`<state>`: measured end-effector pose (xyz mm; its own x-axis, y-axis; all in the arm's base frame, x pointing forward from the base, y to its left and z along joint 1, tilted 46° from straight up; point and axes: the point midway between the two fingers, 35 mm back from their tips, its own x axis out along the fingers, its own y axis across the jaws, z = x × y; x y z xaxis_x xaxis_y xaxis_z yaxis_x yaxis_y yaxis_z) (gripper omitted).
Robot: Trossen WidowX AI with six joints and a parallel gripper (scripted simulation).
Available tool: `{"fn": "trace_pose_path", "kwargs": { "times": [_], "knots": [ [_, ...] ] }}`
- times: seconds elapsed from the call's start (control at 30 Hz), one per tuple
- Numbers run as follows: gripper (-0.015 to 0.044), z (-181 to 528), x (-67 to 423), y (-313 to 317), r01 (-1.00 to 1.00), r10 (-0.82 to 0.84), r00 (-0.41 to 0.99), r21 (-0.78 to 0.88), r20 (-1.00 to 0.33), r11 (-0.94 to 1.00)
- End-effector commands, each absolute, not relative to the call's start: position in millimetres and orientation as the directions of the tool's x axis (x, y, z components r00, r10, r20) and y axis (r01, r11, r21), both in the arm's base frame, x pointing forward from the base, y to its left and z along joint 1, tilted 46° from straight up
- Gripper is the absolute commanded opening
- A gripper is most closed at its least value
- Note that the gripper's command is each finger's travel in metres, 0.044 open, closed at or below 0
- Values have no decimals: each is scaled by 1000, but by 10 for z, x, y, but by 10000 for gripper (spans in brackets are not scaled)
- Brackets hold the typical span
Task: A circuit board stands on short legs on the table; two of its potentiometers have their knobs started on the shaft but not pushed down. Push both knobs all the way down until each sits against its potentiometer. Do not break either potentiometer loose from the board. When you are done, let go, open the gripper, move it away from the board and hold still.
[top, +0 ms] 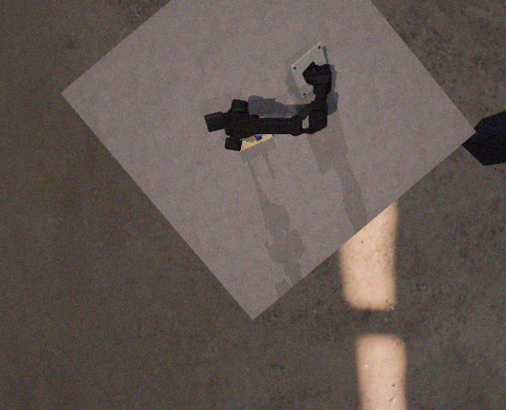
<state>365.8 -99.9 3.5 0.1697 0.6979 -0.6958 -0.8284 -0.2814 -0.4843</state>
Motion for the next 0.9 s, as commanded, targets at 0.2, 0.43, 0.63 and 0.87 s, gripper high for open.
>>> {"fn": "trace_pose_path", "kwargs": {
  "times": [0.2,0.43,0.63,0.87],
  "knots": [
    [0,-12,3695,-917,-822,701,159,-487,-695,-296],
    [0,-26,3698,-903,-822,701,160,-487,-695,-296],
    [0,-26,3698,-903,-822,701,160,-487,-695,-296],
    [0,-40,3701,-889,-822,701,160,-487,-695,-296]
  ]
}}
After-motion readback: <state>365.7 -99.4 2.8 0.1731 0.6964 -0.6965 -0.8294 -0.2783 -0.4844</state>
